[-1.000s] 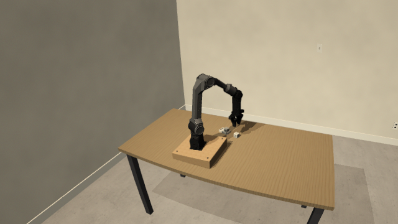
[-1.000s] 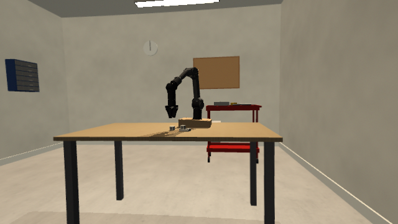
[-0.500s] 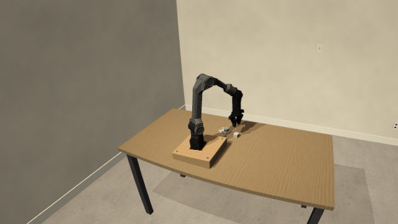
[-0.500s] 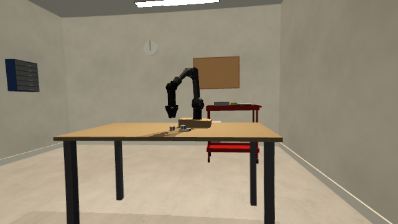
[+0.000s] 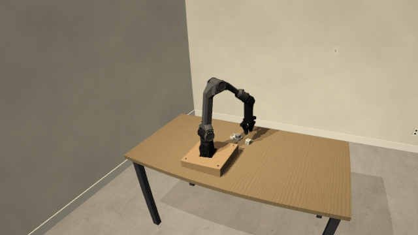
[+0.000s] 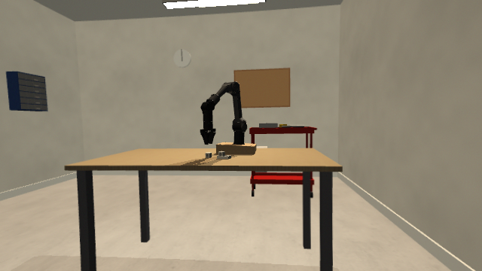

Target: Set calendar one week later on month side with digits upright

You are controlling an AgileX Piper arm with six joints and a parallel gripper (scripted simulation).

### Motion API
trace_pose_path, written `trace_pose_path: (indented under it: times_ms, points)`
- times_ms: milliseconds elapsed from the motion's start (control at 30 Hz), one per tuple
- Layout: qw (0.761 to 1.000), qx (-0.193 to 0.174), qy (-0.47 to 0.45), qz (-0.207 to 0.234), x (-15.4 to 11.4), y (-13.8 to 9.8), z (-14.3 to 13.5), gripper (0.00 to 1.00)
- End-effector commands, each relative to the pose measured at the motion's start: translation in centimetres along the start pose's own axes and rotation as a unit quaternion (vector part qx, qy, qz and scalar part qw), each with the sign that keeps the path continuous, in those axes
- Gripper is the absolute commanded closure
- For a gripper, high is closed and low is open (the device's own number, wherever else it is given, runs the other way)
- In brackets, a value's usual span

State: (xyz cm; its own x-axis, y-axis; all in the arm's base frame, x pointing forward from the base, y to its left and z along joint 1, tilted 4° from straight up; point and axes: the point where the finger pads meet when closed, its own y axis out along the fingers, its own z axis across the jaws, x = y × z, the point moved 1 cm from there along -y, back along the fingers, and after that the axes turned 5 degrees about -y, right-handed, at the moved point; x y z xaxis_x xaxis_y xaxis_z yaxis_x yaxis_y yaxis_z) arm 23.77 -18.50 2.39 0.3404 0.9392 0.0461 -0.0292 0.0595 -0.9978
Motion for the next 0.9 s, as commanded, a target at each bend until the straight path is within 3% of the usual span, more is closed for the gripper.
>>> trace_pose_path:
  times_ms: [0,867]
  points:
    - [1.0,0.002,0.0,-0.001,0.0,0.4,0.1,0.41]
    - [1.0,0.001,0.0,-0.001,-0.1,3.6,0.1,0.41]
